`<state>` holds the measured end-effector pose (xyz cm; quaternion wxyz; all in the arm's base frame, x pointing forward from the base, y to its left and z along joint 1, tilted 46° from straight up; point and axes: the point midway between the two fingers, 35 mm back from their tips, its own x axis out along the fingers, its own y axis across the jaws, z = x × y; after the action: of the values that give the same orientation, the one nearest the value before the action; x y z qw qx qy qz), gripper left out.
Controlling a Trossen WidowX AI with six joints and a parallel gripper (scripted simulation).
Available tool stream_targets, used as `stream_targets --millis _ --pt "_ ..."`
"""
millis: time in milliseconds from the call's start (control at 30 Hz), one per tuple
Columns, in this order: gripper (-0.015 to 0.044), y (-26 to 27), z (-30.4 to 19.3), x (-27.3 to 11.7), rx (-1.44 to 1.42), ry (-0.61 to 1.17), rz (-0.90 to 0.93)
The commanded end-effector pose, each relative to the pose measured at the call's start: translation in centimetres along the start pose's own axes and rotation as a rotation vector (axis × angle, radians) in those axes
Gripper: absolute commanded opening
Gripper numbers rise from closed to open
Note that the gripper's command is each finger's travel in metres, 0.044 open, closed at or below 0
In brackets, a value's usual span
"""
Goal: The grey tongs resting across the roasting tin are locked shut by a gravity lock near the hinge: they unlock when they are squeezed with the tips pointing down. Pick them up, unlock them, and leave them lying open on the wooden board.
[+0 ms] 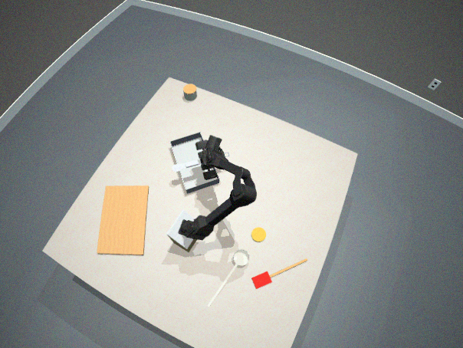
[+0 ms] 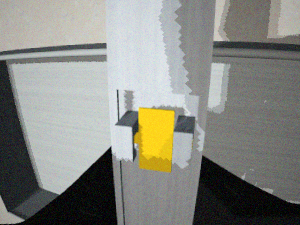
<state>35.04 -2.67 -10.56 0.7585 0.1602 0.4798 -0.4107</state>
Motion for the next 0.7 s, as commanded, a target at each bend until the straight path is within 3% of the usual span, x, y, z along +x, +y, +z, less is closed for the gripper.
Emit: stream_targets --millis 0,333,667 --pt "-0.015 1.28 0.41 -2.24 0.012 -0.012 0.015" --pt "-0.015 1.27 0.4 -2.21 0.013 -0.011 0.008" --pt "-0.015 1.07 0.36 -1.81 0.023 0.01 -0.121"
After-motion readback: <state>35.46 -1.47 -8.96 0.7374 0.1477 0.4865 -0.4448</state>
